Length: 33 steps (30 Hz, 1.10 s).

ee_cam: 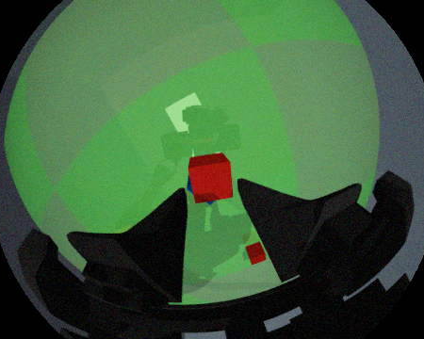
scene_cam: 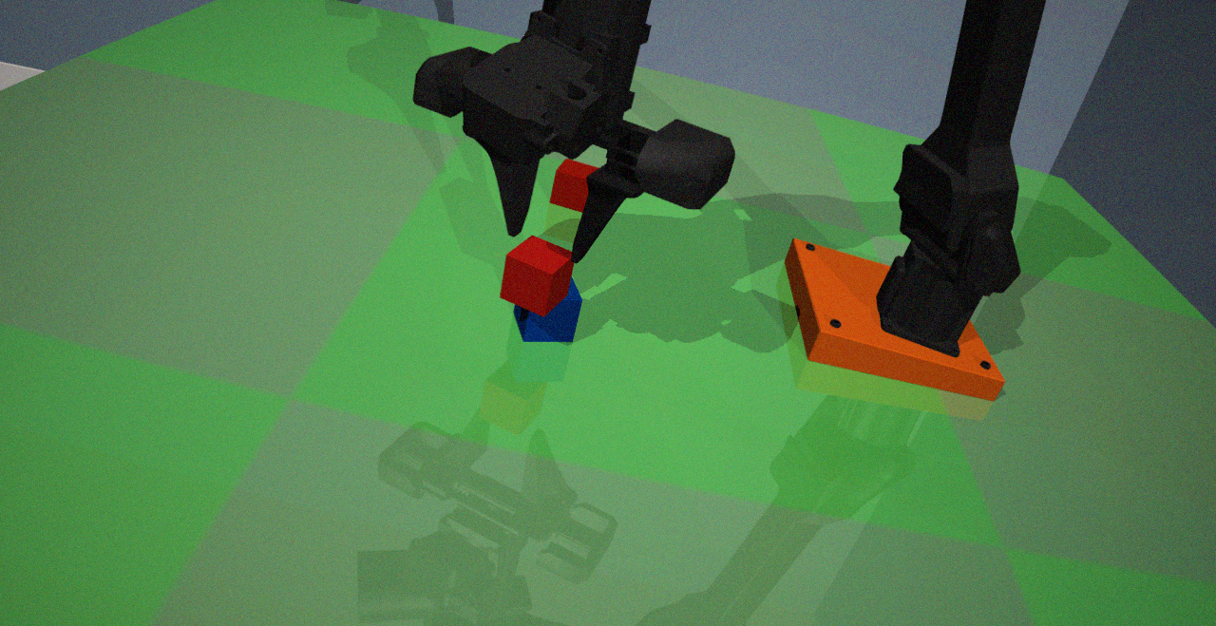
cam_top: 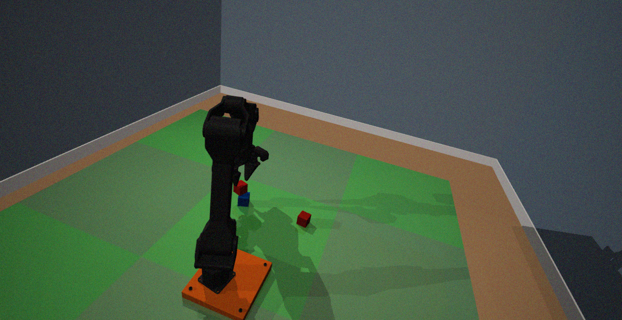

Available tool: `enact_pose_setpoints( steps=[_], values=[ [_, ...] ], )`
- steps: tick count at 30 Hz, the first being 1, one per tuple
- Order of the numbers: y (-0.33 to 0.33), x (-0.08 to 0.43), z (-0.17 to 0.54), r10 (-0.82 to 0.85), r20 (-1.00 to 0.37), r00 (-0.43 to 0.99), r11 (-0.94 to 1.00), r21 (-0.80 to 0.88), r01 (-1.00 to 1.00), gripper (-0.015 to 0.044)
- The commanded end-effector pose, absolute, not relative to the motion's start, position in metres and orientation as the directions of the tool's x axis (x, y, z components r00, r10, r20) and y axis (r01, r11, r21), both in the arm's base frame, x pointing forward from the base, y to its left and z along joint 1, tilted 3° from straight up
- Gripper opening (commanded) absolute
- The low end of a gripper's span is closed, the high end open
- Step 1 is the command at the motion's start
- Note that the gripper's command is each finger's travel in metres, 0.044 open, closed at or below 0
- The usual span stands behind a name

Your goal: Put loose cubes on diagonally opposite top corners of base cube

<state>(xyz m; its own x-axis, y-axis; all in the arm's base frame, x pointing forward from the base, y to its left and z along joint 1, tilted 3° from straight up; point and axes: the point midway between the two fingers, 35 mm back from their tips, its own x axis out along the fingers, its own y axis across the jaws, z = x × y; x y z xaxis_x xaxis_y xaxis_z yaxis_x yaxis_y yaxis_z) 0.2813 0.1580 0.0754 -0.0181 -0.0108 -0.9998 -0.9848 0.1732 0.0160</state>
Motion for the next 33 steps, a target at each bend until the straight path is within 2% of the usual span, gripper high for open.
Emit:
enact_pose_setpoints(
  steps=[1, 6, 8, 9, 21, 33],
  values=[
    [0.158, 0.282, 0.083, -0.011, -1.000, -0.018, 0.173, 0.016, -0.985, 0.0205],
    [0.158, 0.282, 0.090, -0.011, -1.000, -0.018, 0.173, 0.016, -0.985, 0.0205],
    [0.153, 0.285, 0.088, -0.010, -1.000, -0.015, 0.168, 0.014, -0.986, 0.0258],
    [0.147, 0.289, 0.090, -0.010, -1.000, -0.015, 0.162, 0.013, -0.987, 0.0265],
    [0.043, 0.323, 0.111, -0.018, -1.000, -0.012, 0.071, 0.011, -0.997, 0.0265],
    [-0.064, 0.320, 0.132, -0.028, -0.999, -0.016, -0.020, 0.017, -1.000, 0.0265]
  ],
)
